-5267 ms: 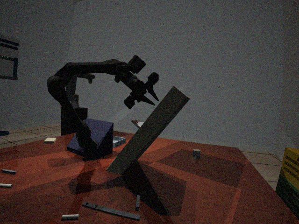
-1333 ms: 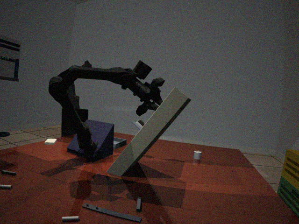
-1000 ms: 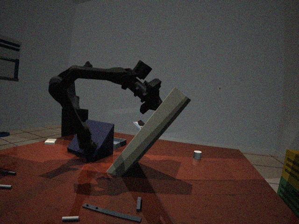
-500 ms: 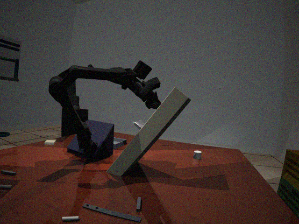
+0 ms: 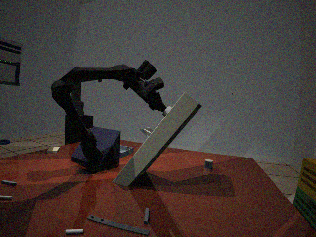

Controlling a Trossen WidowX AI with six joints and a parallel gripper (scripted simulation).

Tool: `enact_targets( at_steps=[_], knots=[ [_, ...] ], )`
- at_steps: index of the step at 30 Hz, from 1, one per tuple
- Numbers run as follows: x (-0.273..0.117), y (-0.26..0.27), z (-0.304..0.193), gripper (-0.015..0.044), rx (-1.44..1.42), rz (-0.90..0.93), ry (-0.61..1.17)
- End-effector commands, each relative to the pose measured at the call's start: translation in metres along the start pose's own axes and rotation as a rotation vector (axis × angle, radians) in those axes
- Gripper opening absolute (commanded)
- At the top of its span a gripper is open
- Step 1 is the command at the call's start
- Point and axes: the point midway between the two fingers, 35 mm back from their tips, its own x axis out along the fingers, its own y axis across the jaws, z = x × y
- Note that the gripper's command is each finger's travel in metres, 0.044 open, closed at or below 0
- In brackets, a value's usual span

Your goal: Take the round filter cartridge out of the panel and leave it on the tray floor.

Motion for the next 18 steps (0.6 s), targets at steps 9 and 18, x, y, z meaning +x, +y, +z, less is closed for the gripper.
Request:
enact_targets(
  at_steps=[9, 18],
  knots=[
    [-0.039, 0.0, 0.0, 0.0, -0.047, 0.006, -0.015],
    [-0.038, 0.004, -0.012, 0.0, -0.047, 0.006, -0.015]
  ],
)
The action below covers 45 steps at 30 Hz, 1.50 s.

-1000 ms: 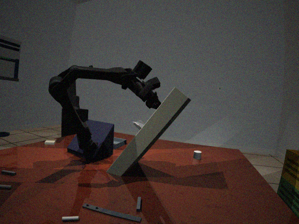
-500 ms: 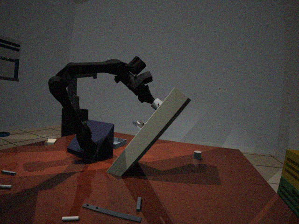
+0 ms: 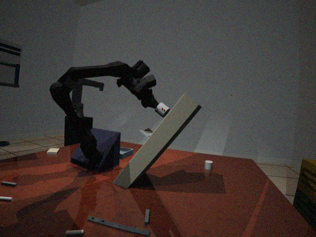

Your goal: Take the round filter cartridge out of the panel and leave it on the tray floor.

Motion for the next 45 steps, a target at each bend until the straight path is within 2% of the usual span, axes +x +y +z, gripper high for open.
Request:
enact_targets(
  at_steps=[1, 22, 26, 40, 45],
  knots=[
    [-0.001, 0.003, -0.009, 0.0, 0.007, -0.005, -0.007],
    [0.008, 0.023, -0.067, 0.0, 0.006, -0.005, -0.006],
    [0.009, 0.022, -0.062, 0.0104, -0.008, 0.001, 0.004],
    [0.008, 0.022, -0.066, 0.0104, 0.006, -0.005, -0.006],
    [0.002, 0.008, -0.025, 0.0104, 0.007, -0.005, -0.007]
  ],
)
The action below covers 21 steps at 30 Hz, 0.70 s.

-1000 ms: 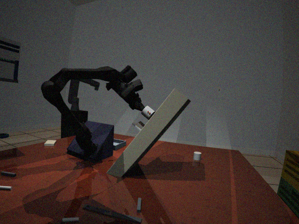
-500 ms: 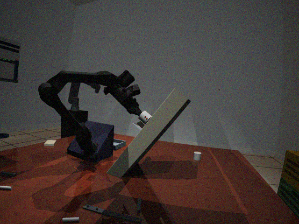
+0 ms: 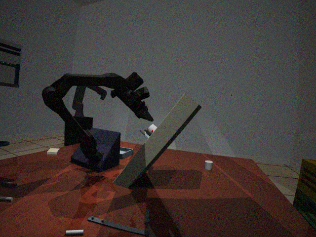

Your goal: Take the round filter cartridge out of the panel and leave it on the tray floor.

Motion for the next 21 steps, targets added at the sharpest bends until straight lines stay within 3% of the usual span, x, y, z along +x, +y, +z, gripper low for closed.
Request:
enact_targets(
  at_steps=[1, 6, 19, 21],
  knots=[
    [-0.006, -0.015, 0.037, 0.0104, 0.014, -0.006, -0.011],
    [-0.009, -0.023, 0.058, 0.0104, 0.014, -0.006, -0.011],
    [-0.053, -0.038, 0.105, 0.044, 0.022, 0.0, -0.011],
    [-0.048, -0.033, 0.096, 0.0387, 0.049, 0.016, 0.023]
  ],
)
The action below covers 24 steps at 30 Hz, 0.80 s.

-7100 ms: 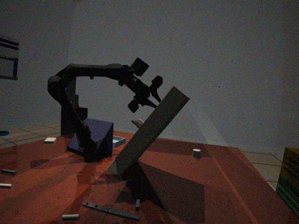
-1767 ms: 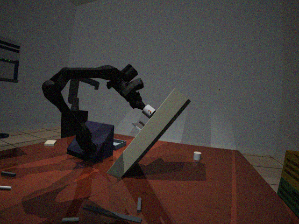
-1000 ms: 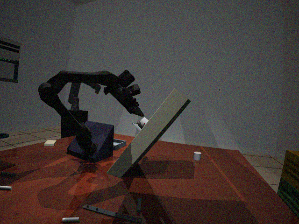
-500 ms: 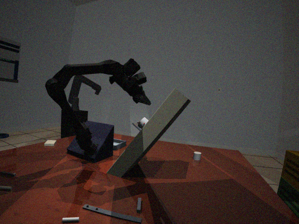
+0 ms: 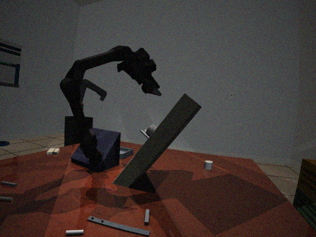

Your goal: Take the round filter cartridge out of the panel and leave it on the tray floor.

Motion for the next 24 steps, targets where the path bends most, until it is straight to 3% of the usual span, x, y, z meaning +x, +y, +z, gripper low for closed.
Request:
enact_targets(
  at_steps=[1, 3, 7, 24],
  knots=[
    [0.007, 0.007, -0.015, 0.0361, 0.06, 0.029, 0.077],
    [0.02, 0.018, -0.046, 0.0309, 0.15, 0.059, 0.196],
    [0.034, 0.031, -0.101, 0.0305, 0.308, 0.06, 0.418],
    [0.047, 0.033, -0.108, 0.0305, 0.317, 0.06, 0.429]
  ],
)
